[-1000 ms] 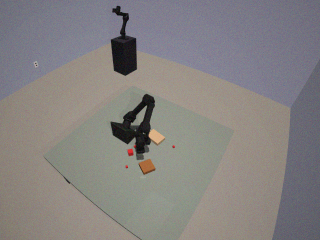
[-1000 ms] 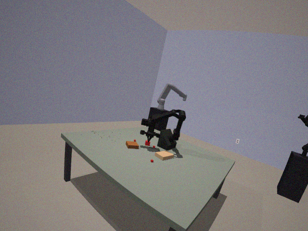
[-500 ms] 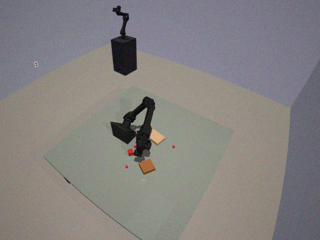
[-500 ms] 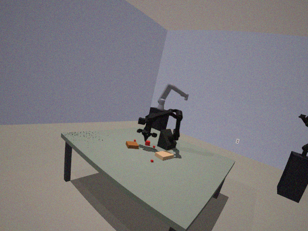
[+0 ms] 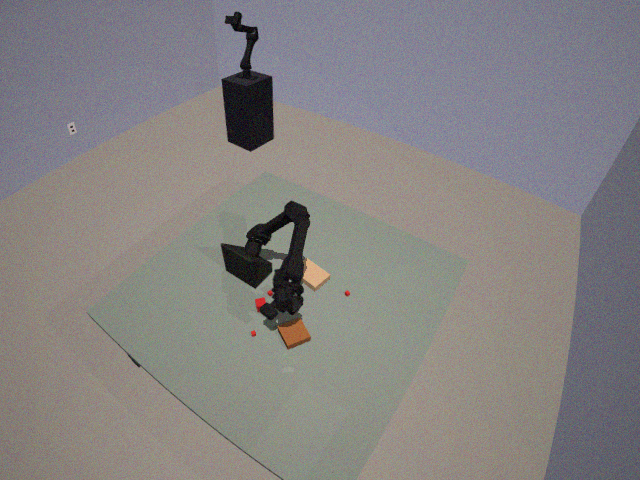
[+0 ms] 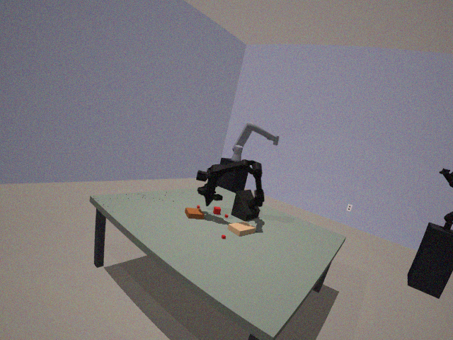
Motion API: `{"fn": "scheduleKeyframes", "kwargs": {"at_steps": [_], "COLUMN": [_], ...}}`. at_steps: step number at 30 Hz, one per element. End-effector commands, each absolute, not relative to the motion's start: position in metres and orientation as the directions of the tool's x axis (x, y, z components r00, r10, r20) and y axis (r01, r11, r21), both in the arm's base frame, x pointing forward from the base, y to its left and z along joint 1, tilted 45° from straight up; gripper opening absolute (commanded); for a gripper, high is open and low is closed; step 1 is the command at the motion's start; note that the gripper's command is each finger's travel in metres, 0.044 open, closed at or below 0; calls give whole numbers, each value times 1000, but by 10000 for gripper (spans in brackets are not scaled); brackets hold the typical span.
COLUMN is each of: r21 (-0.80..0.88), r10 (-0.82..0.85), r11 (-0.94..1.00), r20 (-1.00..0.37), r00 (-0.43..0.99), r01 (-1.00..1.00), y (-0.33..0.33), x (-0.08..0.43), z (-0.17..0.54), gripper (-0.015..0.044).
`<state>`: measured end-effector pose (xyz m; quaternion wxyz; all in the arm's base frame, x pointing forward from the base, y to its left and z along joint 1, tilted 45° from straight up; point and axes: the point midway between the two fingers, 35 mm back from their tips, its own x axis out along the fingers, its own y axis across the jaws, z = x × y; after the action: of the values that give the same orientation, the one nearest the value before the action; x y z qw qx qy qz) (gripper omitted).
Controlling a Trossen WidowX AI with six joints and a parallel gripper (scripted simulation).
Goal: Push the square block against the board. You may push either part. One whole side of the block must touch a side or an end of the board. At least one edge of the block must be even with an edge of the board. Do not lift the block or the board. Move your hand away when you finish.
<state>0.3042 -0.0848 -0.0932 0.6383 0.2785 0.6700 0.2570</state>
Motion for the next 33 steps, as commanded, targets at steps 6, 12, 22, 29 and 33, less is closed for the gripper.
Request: {"fn": "scheduleKeyframes", "kwargs": {"at_steps": [6,12,22,29,33], "r21": [642,572,403,256,164], "r10": [697,696,695,694,694], "r11": [677,614,452,306,213], "r20": [-717,-717,-718,-719,-719], "r00": [-31,-31,-31,-31,-31], "r01": [360,544,795,917,963], "y": [-101,-110,-124,-132,-137], "x": [322,333,348,358,362], "z": [-105,-113,-126,-136,-142], "gripper": [0,0,0,0,0]}}
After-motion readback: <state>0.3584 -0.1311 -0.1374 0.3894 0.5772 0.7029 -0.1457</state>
